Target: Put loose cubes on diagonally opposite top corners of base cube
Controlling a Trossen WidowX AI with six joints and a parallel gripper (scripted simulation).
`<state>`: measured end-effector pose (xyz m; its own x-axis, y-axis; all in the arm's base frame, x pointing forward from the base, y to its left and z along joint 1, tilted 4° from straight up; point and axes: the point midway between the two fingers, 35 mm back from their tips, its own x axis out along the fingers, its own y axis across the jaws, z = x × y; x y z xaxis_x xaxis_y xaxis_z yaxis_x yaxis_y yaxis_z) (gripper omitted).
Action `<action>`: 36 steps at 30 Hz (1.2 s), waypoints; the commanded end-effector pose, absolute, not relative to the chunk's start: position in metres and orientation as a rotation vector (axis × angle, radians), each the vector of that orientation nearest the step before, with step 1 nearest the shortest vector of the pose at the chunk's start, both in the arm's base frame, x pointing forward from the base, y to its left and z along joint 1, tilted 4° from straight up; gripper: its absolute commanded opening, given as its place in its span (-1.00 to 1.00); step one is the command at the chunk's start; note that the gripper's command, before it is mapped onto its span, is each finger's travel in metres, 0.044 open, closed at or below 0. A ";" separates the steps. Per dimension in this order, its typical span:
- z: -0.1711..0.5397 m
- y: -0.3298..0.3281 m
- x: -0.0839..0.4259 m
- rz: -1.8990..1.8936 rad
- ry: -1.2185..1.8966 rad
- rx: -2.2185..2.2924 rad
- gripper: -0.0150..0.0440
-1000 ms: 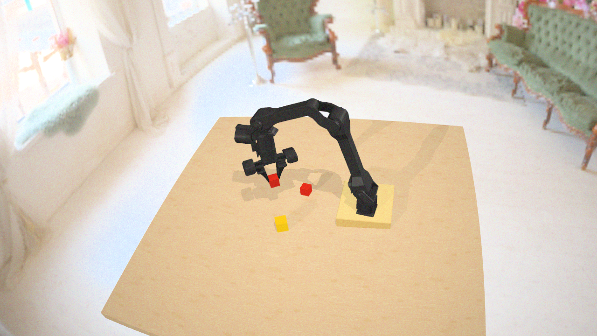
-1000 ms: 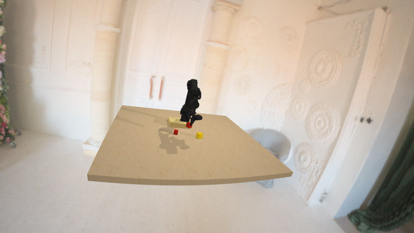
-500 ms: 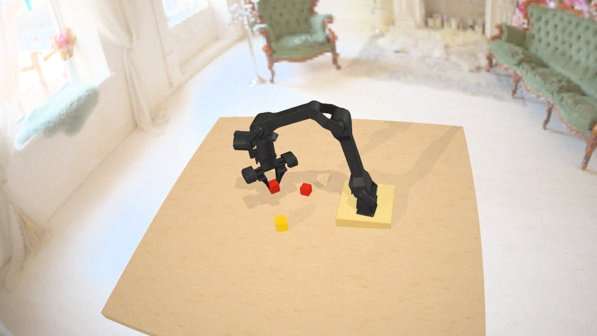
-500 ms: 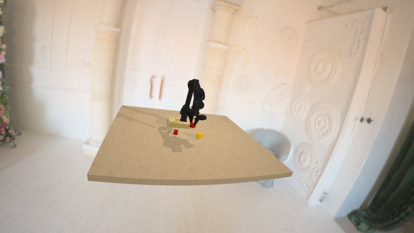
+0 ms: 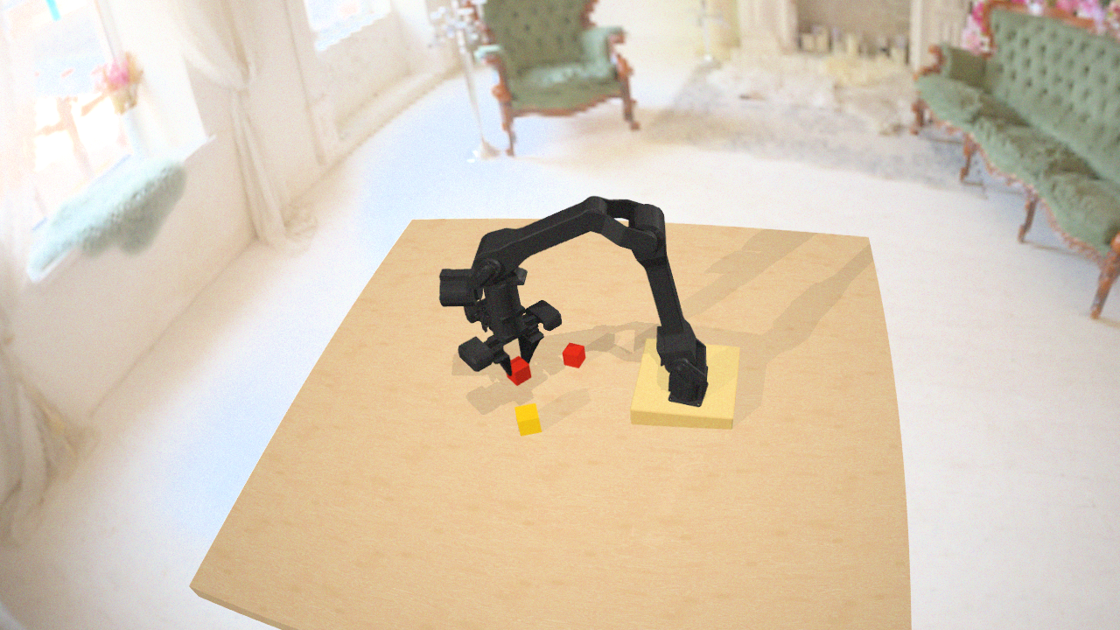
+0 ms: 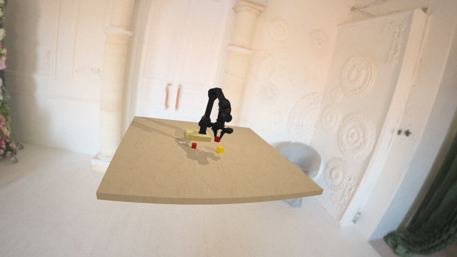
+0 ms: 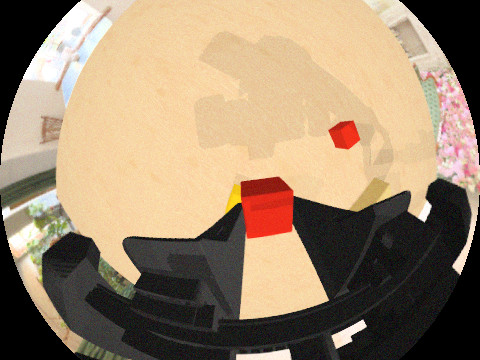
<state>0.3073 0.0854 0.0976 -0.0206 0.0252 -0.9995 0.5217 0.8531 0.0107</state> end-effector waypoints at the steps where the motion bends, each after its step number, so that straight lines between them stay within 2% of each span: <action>1: 0.094 0.094 0.299 -0.370 1.569 0.407 -0.14; 18: 0.081 0.129 0.264 -0.187 1.595 0.235 -0.14; 36: 0.066 0.130 0.264 -0.185 1.595 0.234 -0.14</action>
